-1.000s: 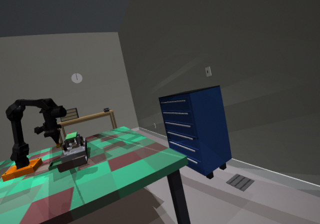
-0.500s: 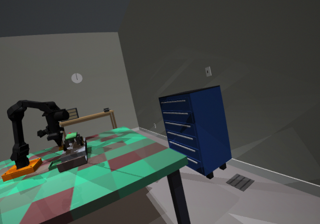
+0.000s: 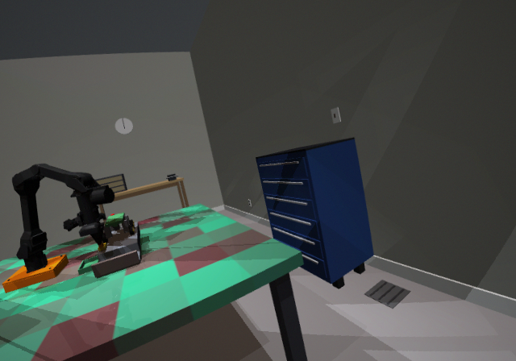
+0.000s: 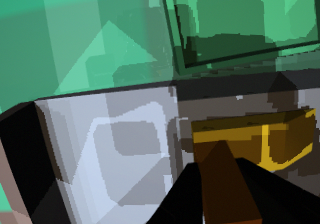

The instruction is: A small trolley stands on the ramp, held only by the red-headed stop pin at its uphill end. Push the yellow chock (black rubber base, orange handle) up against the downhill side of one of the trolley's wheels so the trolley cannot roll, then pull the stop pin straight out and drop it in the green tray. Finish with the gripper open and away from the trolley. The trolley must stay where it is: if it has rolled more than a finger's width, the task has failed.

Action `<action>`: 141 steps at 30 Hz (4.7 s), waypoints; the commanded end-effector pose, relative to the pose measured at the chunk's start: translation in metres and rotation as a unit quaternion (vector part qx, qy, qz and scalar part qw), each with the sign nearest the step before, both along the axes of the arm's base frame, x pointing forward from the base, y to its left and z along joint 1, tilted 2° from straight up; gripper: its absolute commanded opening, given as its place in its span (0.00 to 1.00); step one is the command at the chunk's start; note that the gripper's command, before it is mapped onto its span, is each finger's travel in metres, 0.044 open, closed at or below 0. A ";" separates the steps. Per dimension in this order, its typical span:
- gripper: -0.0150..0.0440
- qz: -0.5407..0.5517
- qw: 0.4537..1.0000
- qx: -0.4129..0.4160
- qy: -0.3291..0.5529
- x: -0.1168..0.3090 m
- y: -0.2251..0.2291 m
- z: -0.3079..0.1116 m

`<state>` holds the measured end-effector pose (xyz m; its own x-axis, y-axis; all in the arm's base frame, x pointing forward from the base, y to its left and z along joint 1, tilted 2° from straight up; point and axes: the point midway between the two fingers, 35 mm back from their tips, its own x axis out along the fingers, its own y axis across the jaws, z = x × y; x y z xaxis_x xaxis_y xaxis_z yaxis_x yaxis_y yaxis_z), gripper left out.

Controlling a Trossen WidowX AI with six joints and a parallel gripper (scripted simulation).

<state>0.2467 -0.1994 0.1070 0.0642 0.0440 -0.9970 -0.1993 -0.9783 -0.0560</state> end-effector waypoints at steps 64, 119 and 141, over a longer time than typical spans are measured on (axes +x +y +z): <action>0.48 -0.002 1.000 0.002 0.002 0.006 0.035 -0.006; 0.58 0.696 0.708 0.011 -0.119 0.074 0.202 0.093; 0.58 0.700 0.703 0.012 -0.120 0.077 0.209 0.071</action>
<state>0.3233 0.0074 0.1826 0.1078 0.2443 -0.9637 0.9775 -0.2026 0.0580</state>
